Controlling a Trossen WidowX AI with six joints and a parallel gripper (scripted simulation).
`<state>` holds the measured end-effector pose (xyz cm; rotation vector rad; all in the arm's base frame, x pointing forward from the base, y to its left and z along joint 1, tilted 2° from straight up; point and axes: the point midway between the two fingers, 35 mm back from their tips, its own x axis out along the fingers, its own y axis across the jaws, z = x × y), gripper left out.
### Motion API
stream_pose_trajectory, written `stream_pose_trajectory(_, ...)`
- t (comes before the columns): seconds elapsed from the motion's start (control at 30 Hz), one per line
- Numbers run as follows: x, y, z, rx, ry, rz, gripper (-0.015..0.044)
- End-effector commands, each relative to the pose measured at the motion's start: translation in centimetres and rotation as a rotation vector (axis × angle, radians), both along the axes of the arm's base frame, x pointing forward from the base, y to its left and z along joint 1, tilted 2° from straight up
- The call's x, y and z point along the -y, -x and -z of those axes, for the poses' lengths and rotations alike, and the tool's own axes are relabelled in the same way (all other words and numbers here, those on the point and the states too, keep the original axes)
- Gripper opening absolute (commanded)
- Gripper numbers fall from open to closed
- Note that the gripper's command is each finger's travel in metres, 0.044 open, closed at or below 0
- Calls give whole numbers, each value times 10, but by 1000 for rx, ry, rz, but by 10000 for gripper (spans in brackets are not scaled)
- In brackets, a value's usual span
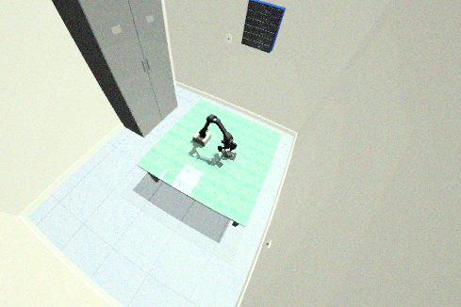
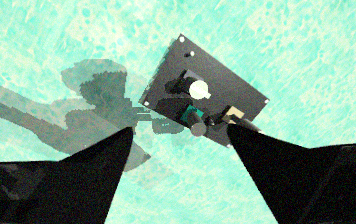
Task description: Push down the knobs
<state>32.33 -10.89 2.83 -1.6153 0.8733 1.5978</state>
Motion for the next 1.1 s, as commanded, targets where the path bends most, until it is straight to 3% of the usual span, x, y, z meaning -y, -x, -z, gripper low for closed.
stream_pose_trajectory(0.0, -27, 40, -11, -12, -5, -31, 440)
stream_pose_trajectory(0.2, -57, 96, -14, -22, -12, -82, 440)
stream_pose_trajectory(1.07, -58, 98, -14, -23, -12, -84, 440)
